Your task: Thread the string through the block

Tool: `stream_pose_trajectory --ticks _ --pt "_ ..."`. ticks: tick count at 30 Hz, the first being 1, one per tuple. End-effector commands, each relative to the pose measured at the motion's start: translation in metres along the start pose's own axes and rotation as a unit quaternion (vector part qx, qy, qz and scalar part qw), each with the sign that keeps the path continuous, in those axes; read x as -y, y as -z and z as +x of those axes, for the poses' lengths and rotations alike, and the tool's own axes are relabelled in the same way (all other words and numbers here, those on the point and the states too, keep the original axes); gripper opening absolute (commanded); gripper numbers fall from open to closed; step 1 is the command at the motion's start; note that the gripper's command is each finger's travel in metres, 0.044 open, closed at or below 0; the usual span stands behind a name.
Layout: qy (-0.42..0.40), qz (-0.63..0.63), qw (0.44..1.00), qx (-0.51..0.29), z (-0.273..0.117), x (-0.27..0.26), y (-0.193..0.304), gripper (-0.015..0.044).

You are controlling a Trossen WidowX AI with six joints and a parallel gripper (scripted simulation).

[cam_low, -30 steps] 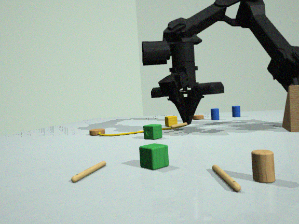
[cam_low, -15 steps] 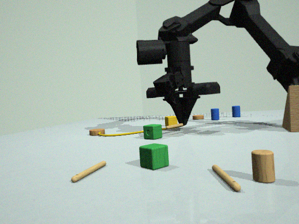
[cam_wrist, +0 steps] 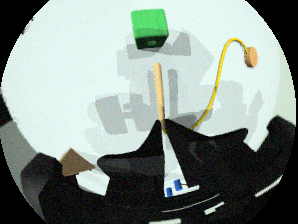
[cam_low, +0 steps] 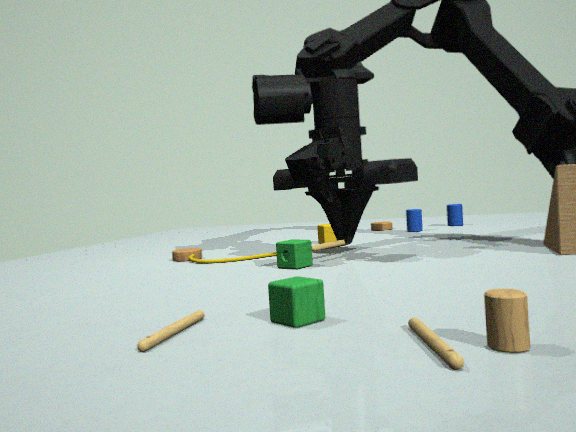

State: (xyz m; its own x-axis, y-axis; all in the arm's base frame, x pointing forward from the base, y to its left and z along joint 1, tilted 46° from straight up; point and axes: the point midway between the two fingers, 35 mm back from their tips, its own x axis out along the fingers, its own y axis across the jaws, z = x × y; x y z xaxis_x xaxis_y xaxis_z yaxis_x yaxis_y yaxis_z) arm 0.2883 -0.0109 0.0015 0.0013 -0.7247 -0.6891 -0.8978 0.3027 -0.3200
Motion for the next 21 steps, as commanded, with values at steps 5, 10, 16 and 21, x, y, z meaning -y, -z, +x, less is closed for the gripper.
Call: stream_pose_trajectory --ticks 5,10,16,21 --pt "-0.001 0.002 1.000 0.001 0.001 -0.001 -0.014 0.0000" --pt "-0.001 0.003 1.000 0.000 0.001 -0.002 -0.019 0.0000" --pt "-0.001 0.003 1.000 -0.001 0.001 -0.003 -0.023 0.0000" --pt "-0.001 0.003 1.000 -0.001 0.001 -0.002 -0.028 0.0000"
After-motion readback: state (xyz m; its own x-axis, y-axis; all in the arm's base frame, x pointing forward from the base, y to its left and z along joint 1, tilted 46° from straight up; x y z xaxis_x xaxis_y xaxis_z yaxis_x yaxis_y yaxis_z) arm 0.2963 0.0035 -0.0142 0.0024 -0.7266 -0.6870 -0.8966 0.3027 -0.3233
